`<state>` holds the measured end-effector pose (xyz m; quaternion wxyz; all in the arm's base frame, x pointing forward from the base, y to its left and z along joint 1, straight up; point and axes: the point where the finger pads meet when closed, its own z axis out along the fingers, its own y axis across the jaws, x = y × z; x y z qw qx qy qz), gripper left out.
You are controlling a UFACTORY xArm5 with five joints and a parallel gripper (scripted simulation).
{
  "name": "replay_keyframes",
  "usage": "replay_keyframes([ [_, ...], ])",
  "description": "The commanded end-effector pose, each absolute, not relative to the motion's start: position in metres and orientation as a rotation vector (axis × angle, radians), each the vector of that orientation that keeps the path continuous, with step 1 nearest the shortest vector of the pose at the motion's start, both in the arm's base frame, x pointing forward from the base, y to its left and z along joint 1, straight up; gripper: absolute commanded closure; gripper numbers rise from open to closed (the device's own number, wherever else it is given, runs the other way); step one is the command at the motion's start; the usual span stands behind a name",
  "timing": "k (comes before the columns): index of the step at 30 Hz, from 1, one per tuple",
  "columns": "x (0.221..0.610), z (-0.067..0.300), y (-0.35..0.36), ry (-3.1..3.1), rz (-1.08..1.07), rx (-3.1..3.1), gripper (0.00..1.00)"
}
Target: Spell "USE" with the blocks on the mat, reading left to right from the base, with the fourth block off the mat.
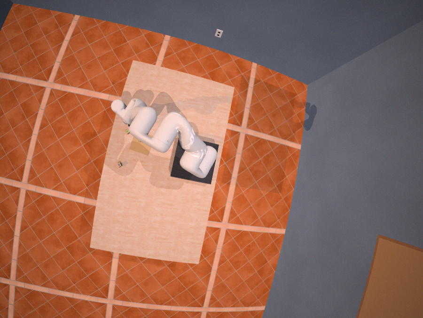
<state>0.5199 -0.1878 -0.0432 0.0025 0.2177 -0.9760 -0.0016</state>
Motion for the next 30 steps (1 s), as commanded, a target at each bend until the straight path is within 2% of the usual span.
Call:
replay_keyframes([
  [1,0.521,-0.042,-0.188,-3.065,-0.001,0.684,0.37],
  [13,0.521,-0.045,-0.188,-3.065,-0.001,0.684,0.37],
  [30,0.521,-0.069,-0.188,-3.065,-0.001,0.684,0.37],
])
